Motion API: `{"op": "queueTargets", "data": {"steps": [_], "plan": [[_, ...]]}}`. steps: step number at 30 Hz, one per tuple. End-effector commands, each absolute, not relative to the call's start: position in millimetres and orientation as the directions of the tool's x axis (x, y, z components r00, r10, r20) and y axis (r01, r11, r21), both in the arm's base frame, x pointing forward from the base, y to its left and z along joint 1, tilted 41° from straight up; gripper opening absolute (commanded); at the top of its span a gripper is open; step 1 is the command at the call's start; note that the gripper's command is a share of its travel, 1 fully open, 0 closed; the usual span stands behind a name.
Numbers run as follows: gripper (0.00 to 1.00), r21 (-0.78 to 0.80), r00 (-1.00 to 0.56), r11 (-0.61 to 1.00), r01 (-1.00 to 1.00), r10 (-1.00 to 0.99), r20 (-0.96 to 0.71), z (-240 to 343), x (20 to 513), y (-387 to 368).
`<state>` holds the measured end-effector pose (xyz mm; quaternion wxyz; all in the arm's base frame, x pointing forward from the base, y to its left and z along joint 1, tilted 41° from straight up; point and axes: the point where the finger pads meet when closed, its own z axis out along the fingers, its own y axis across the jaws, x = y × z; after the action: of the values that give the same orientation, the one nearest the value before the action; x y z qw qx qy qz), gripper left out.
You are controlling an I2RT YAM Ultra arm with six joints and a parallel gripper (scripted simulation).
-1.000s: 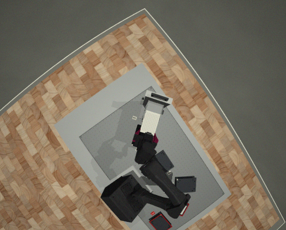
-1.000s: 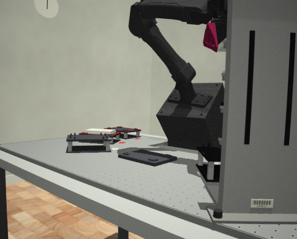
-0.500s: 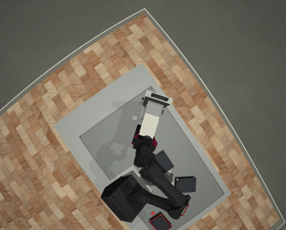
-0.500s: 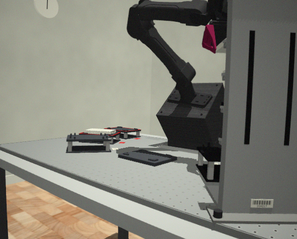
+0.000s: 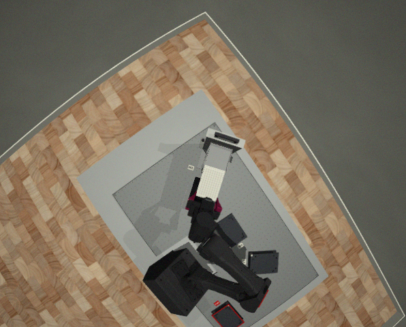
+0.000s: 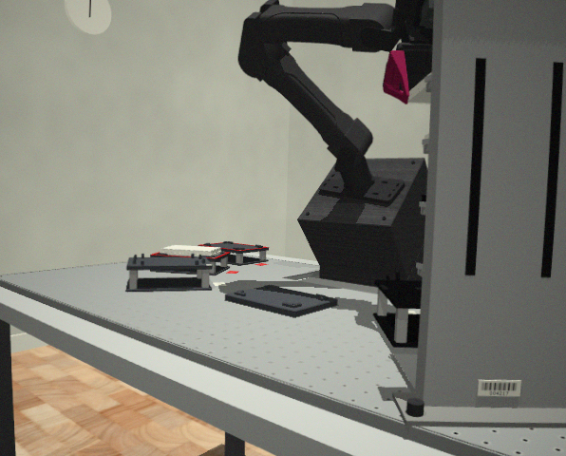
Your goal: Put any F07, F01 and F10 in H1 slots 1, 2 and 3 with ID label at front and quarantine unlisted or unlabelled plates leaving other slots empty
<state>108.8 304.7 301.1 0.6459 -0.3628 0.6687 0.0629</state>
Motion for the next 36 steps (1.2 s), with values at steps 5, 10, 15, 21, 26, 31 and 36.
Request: {"op": "queueTargets", "data": {"steps": [5,10,15,21,26,31,36], "plan": [[0.86,-0.374,0.098,0.73,-0.572,-0.392,-0.915,300,101,299],[0.86,-0.375,0.098,0.73,-0.572,-0.392,-0.915,296,98,294],[0.86,-0.375,0.098,0.73,-0.572,-0.392,-0.915,294,96,292],[0.86,-0.375,0.098,0.73,-0.572,-0.393,-0.914,290,92,286],[0.86,-0.375,0.098,0.73,-0.572,-0.393,-0.914,286,88,282],[0.86,-0.375,0.098,0.73,-0.572,-0.393,-0.914,283,87,279],[0.86,-0.375,0.098,0.73,-0.572,-0.393,-0.914,278,85,275]]}}
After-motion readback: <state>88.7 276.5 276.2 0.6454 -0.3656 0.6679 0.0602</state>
